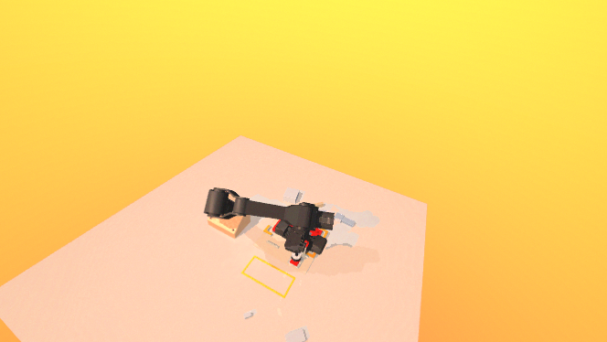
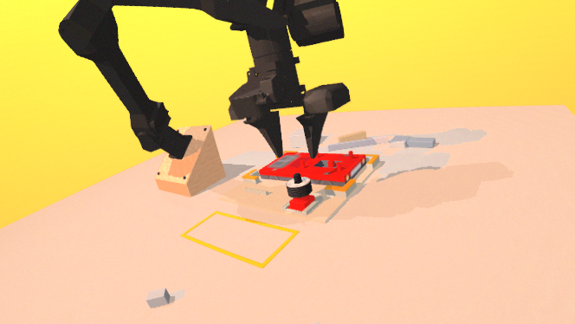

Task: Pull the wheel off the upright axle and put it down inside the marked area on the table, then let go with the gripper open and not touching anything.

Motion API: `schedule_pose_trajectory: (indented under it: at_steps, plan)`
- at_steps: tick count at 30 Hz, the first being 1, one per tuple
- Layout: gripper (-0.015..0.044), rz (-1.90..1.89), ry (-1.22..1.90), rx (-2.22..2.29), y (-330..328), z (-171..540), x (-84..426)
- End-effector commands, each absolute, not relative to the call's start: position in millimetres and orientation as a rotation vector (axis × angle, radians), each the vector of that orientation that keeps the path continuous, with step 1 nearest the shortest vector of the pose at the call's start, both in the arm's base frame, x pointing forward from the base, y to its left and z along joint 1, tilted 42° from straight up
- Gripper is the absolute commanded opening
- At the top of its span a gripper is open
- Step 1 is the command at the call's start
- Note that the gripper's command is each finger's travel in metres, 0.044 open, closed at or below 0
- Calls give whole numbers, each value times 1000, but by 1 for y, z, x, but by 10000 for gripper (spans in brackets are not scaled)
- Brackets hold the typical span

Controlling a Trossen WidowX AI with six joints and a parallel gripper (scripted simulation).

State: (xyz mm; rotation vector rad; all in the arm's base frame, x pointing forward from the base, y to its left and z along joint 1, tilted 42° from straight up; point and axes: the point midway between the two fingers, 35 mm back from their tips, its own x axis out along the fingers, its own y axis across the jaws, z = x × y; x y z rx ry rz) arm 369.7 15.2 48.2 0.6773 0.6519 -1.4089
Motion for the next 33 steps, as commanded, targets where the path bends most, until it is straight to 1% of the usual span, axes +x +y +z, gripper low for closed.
schedule_pose_trajectory:
  at_steps: [1, 4, 15, 18, 28, 33]
  plan:
    - [300, -1422, 657, 659, -9, 22, 367]
    - [300, -1423, 656, 658, -21, 10, 367]
    - [300, -1423, 656, 658, -22, 9, 367]
    - [221, -1420, 651, 669, -20, 11, 369]
    - [155, -1420, 651, 669, -20, 11, 369]
    - [23, -1420, 652, 669, -19, 12, 369]
